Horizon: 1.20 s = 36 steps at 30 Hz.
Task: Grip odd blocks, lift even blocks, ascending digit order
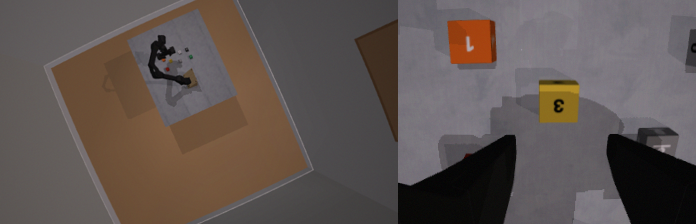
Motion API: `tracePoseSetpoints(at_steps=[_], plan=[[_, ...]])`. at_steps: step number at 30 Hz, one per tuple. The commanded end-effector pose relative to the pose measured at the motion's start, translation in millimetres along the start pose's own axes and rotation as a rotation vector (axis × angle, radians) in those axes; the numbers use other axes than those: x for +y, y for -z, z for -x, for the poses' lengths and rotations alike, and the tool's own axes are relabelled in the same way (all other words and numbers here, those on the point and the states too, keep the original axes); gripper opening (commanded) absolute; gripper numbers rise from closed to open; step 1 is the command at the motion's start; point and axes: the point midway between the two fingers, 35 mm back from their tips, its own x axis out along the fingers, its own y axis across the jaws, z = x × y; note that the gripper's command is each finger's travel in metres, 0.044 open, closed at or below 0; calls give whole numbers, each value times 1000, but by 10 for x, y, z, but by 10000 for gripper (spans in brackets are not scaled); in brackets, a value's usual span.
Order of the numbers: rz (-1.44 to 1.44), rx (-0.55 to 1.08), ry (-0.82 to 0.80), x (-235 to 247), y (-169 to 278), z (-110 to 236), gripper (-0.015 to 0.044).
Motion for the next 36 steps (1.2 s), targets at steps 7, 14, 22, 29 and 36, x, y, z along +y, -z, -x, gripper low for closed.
tracePoseSetpoints(at_steps=[7, 14, 22, 29, 36], plan=[[-5, 17, -15, 55, 72, -573, 400], [-5, 17, -14, 55, 69, -673, 400], [-5, 17, -15, 57, 71, -800, 400], [-5, 17, -16, 62, 77, -909, 400], [-5, 17, -16, 63, 79, -932, 295]])
